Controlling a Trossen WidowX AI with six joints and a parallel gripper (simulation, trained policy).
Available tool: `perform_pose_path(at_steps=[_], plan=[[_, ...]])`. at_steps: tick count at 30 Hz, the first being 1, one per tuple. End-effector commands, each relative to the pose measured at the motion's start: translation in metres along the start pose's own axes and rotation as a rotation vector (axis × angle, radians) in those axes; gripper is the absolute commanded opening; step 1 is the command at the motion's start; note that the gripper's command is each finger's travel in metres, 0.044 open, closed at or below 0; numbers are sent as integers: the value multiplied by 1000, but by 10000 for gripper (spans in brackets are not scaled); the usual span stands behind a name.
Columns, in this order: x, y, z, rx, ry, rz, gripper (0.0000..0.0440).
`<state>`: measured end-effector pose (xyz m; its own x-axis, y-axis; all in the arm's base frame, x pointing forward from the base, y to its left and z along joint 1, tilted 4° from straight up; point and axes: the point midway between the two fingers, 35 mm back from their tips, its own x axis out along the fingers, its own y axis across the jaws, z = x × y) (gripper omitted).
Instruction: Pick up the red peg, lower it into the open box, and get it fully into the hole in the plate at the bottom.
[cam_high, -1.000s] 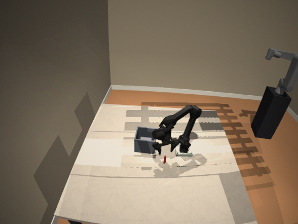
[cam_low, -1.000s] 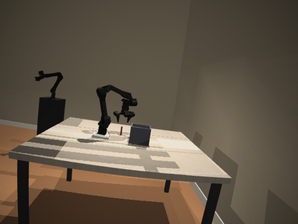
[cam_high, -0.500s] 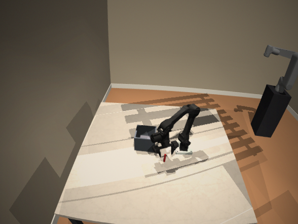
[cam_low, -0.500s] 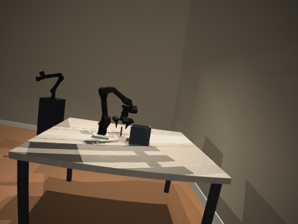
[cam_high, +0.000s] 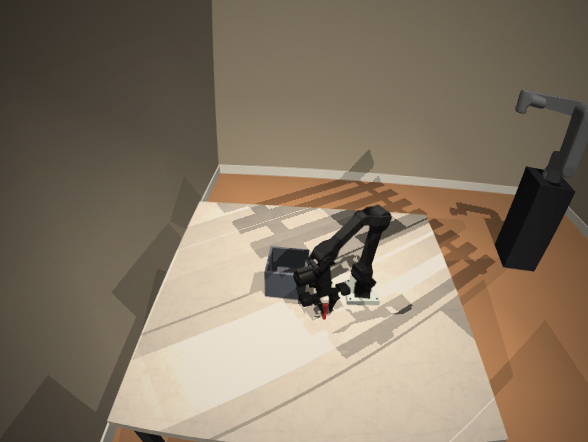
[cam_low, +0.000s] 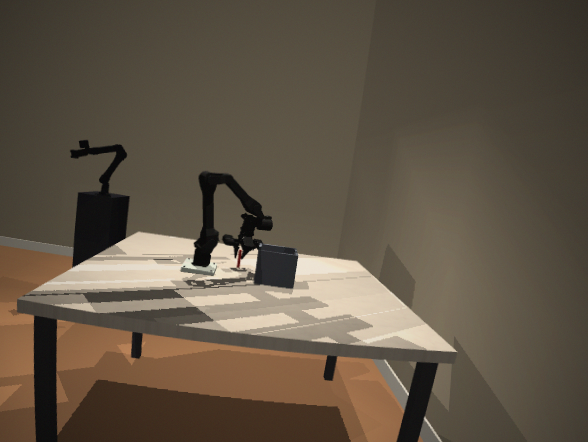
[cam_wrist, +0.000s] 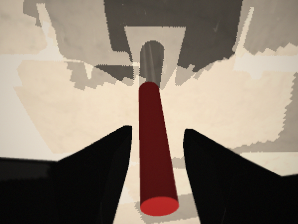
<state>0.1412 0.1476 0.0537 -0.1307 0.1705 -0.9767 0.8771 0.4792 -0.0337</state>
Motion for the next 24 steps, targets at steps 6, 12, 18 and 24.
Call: perform_pose_path(at_steps=[6, 12, 18, 24], plan=[[-8, 9, -7, -23, 51, 39, 24], [-28, 19, -18, -48, 106, 124, 11], [-55, 27, -24, -85, 137, 213, 0], [-88, 34, -23, -124, 130, 303, 0]])
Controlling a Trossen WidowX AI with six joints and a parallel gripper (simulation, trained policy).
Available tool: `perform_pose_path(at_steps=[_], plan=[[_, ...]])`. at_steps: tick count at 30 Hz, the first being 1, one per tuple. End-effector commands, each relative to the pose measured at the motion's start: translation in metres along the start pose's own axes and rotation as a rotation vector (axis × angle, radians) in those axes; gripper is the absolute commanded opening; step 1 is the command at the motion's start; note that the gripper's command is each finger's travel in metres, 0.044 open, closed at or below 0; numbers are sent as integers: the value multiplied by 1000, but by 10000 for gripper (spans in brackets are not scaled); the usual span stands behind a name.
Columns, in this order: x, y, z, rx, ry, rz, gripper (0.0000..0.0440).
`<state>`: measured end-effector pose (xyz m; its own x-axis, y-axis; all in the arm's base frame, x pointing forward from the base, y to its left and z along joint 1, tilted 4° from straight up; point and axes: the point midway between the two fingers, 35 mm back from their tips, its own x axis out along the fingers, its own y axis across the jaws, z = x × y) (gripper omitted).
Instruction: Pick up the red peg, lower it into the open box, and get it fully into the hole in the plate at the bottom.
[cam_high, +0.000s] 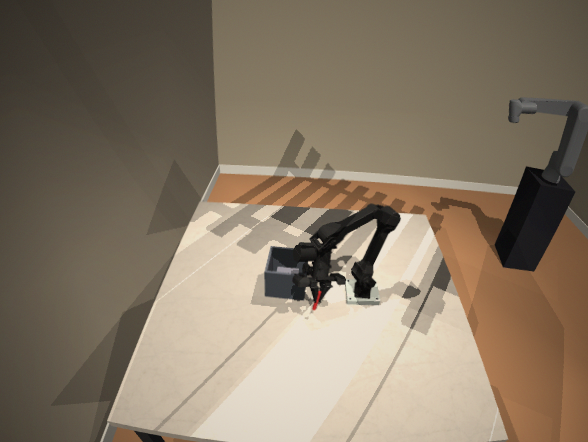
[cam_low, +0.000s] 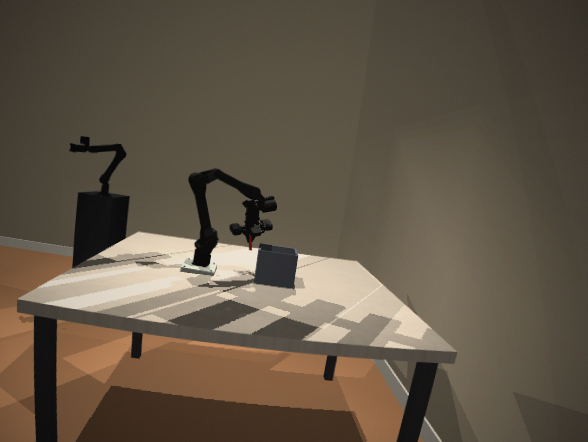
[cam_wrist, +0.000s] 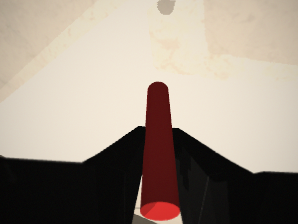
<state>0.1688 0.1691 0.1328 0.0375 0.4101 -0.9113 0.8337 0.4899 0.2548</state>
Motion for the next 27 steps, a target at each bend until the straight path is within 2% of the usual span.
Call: perform_pose_path(at_steps=[1, 15, 27], plan=[[-16, 8, -1, -23, -4, 46, 0], [-92, 28, 28, -30, -158, 203, 0], [-118, 25, 74, 67, -285, 181, 0]])
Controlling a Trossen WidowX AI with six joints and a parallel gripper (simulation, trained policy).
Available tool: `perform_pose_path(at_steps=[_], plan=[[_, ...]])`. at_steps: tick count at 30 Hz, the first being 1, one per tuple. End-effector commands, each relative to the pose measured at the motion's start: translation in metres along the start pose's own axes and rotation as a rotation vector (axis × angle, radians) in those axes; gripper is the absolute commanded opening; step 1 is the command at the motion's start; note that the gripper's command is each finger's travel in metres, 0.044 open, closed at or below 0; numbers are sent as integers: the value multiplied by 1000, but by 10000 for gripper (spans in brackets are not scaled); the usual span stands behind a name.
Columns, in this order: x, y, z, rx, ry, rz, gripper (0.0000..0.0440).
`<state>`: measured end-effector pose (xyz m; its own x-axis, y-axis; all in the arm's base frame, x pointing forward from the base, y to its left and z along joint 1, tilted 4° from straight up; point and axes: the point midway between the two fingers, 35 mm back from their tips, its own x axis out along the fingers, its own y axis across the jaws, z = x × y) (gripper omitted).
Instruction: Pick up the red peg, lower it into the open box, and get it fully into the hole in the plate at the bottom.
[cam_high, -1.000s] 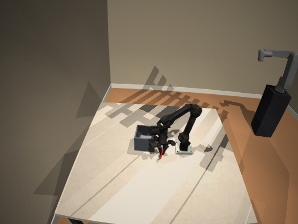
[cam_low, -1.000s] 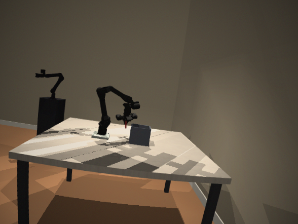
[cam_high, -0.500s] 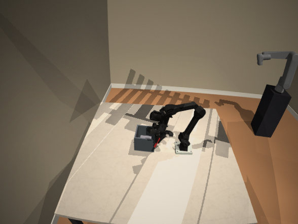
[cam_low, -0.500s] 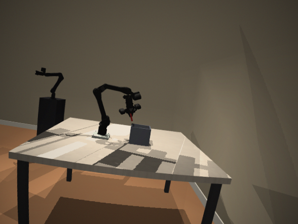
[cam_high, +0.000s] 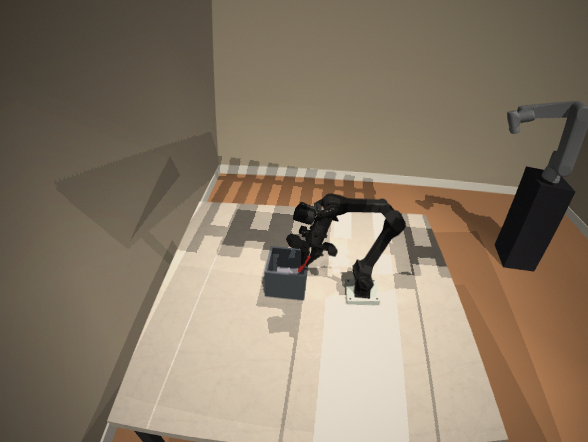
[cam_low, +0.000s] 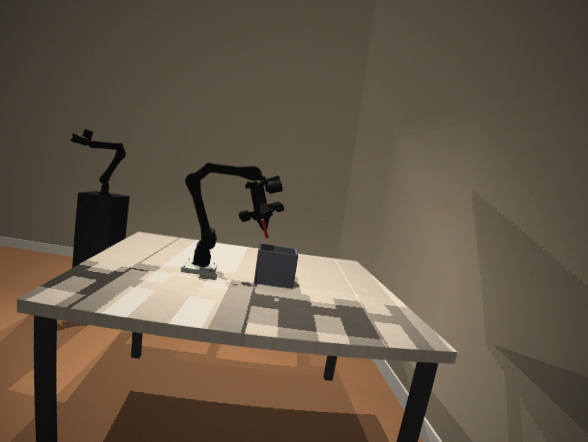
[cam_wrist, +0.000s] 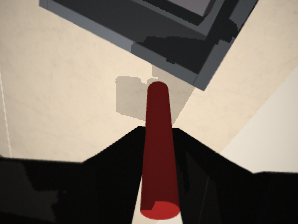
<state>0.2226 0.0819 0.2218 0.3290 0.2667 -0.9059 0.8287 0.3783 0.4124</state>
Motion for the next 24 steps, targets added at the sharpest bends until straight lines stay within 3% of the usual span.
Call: perform_pose_path(at_steps=[1, 24], plan=[[-2, 1, 10, 14, -24, -10, 0], [10, 0, 78, 130, -63, -119, 0]])
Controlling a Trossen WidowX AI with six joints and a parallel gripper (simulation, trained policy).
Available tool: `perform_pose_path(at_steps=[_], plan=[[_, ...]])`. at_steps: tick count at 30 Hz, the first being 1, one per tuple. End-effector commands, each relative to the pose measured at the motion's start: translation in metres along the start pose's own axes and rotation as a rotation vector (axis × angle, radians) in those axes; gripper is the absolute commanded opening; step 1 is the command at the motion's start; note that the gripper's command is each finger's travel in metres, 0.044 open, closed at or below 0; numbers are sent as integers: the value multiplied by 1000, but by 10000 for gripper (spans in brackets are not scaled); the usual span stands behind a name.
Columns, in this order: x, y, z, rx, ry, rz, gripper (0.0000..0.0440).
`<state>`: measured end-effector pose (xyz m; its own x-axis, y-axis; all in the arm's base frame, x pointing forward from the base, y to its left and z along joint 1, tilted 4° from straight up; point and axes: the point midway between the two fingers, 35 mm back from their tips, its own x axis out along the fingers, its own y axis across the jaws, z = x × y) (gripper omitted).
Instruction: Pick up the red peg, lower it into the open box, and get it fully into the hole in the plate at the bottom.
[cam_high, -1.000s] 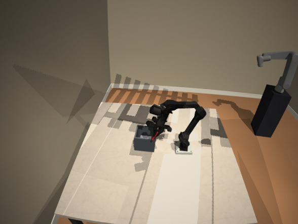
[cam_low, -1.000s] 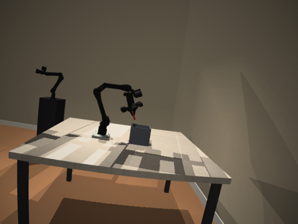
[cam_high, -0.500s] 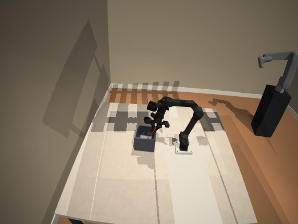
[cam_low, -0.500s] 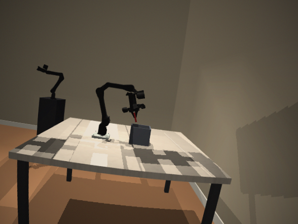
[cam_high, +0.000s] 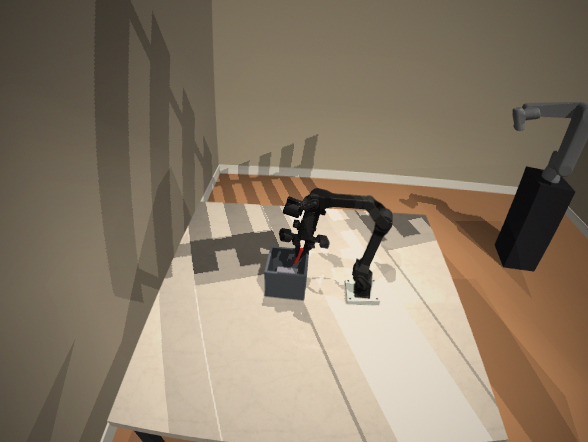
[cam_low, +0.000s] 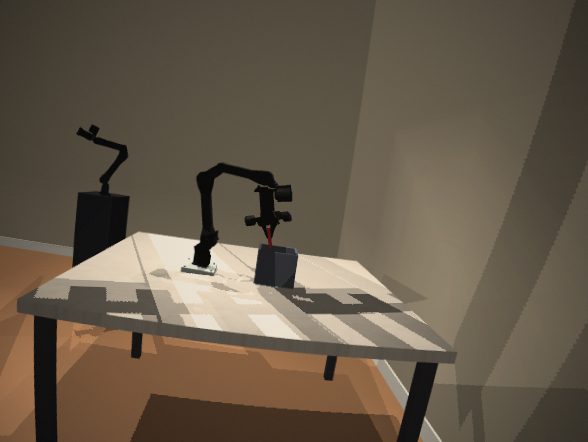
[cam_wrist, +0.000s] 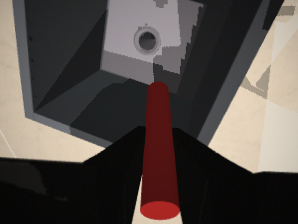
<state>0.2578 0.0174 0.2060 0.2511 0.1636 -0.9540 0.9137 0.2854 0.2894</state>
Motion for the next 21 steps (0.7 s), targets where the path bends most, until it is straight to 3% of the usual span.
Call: perform_pose_path(at_steps=[1, 21], plan=[[2, 2, 5, 3, 7, -4, 0], [51, 10, 30, -2, 81, -55, 0]])
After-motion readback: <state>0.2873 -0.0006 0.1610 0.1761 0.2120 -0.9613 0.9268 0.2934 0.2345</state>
